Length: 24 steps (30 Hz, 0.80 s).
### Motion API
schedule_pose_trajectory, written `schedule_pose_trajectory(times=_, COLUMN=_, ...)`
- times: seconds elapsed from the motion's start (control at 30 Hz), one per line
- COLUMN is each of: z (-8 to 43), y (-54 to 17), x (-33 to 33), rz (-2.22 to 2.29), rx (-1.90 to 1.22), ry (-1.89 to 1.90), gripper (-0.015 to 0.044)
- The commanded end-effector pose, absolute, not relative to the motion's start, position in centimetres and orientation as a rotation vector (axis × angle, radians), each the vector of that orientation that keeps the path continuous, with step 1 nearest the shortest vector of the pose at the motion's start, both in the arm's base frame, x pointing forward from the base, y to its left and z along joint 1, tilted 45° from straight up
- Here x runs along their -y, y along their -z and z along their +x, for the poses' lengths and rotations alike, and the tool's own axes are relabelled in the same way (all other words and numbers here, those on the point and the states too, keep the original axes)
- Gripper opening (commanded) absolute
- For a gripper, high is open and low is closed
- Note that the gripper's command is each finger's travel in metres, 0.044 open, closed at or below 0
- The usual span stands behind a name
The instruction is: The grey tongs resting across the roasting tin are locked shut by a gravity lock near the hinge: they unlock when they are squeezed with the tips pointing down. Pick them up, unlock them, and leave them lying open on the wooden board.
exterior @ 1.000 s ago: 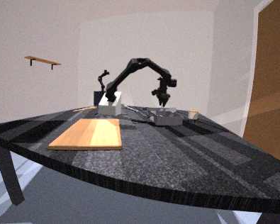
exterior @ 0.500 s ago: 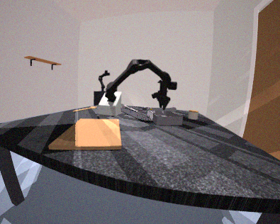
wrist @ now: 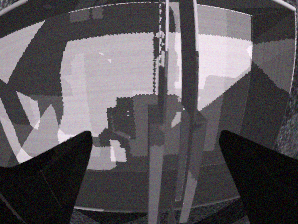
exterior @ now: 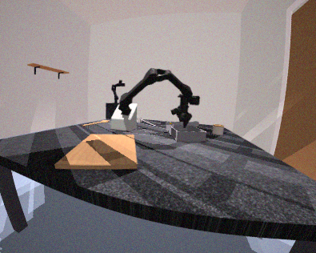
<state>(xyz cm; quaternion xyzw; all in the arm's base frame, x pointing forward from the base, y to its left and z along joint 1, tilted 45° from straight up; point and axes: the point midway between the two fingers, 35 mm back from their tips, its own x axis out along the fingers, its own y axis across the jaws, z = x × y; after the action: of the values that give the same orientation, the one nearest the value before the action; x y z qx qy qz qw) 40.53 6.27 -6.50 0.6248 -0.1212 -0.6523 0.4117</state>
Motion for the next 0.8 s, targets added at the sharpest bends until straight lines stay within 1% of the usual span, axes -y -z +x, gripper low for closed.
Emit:
schedule_pose_trajectory(times=0.0, z=40.31, y=7.19, x=-5.50, rz=1.556, rx=0.304, ry=1.645, gripper=0.0440)
schedule_pose_trajectory(times=0.37, z=40.35, y=8.01, x=-4.62, rz=1.555, rx=0.305, ry=1.645, gripper=0.0440)
schedule_pose_trajectory(times=0.77, z=40.58, y=7.72, x=-4.93, rz=1.569, rx=0.308, ry=1.643, gripper=0.0125)
